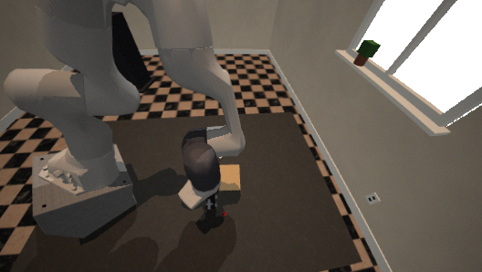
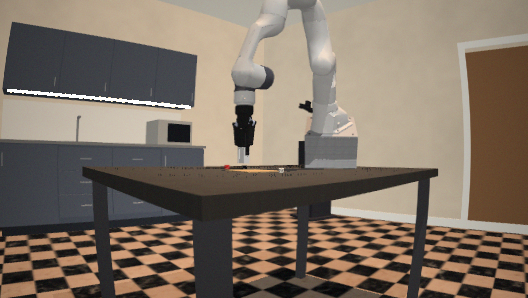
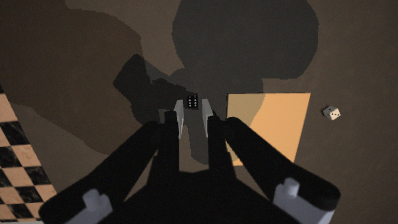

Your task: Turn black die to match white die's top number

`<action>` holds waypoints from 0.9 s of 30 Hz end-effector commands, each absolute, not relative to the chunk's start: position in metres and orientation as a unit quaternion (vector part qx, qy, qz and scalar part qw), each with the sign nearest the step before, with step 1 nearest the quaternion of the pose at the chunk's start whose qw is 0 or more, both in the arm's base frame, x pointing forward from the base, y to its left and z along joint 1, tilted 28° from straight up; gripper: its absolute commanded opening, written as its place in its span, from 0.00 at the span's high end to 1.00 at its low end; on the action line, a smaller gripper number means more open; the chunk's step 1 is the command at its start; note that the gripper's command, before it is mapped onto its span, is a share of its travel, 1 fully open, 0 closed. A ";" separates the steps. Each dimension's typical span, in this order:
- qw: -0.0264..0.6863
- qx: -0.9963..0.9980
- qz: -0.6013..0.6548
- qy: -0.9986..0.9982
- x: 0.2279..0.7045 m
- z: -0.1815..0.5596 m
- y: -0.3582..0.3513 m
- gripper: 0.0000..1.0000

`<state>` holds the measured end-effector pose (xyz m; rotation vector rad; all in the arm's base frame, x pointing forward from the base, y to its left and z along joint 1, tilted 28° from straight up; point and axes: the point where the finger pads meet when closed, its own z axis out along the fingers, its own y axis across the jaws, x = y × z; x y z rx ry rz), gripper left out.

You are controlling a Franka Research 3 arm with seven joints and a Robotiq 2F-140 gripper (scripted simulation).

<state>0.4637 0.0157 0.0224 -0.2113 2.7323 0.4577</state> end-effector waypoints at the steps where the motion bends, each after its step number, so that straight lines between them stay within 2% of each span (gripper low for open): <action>1: 0.181 -0.076 0.161 0.967 0.465 0.023 0.016 0.81; 27: 0.181 -0.076 0.161 0.967 0.472 0.006 0.022 0.81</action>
